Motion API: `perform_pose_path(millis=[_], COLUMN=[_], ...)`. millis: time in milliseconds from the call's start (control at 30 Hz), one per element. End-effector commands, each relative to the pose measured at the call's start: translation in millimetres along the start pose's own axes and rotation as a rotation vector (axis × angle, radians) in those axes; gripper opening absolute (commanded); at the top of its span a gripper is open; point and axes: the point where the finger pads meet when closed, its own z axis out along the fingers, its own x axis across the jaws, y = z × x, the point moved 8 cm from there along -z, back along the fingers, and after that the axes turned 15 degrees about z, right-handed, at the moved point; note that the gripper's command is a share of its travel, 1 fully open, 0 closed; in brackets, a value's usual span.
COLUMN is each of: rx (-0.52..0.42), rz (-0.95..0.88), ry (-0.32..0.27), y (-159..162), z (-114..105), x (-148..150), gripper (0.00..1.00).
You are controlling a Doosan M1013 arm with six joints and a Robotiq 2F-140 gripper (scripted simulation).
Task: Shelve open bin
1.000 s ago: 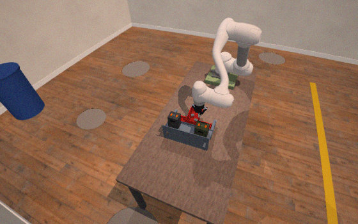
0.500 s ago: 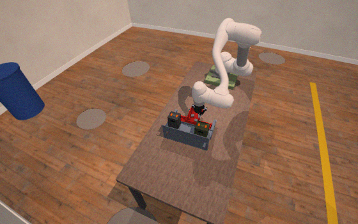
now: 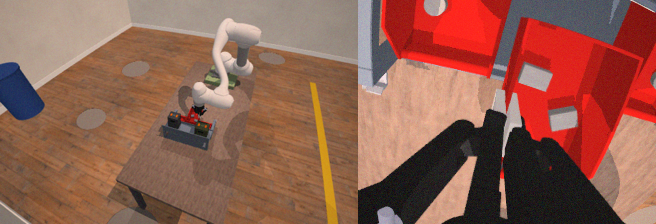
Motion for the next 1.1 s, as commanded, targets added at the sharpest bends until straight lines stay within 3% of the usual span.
perform_pose_path(millis=[0,1067], rx=[0.0,0.0], rz=[0.0,0.0], ry=[0.0,0.0], y=[-0.2,-1.7], z=[0.7,6.5], x=[-0.1,-0.5], gripper=[0.0,0.0])
